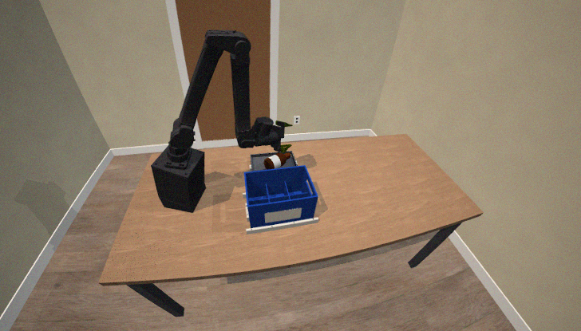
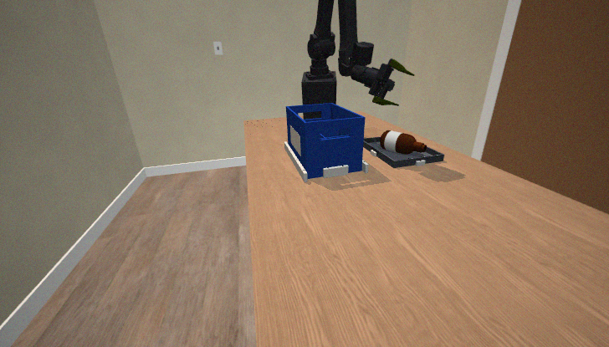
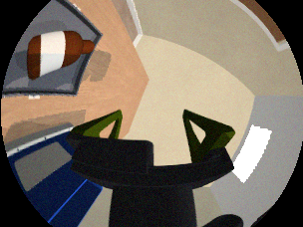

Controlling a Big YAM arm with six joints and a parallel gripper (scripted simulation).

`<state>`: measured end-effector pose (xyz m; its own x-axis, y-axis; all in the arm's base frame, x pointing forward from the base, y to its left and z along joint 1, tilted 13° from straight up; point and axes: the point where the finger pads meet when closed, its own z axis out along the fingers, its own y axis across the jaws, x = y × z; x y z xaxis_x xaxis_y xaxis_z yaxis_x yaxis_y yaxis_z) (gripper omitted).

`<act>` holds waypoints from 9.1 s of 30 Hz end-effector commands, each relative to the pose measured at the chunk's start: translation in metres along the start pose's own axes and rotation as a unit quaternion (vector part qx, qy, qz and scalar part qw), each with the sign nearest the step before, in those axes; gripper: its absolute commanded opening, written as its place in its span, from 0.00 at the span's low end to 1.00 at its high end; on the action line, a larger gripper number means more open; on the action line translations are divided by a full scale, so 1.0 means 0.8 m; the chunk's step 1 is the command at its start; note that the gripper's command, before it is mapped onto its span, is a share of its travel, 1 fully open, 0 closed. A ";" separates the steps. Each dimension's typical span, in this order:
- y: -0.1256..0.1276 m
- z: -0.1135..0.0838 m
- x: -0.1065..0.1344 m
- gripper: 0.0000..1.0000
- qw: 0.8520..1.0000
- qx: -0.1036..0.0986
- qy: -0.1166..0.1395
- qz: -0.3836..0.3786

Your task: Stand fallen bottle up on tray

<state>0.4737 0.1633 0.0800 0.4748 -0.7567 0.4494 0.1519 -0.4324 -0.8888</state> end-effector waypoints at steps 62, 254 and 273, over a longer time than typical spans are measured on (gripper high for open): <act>0.033 0.128 -0.075 1.00 0.719 -0.380 0.113 0.571; 0.139 0.116 -0.131 0.61 0.482 -0.483 0.347 0.643; 0.139 0.116 -0.131 0.61 0.482 -0.483 0.347 0.643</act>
<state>0.5038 0.2338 -0.0858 -0.8268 -0.5424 -0.1492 -0.5201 0.8381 -0.1643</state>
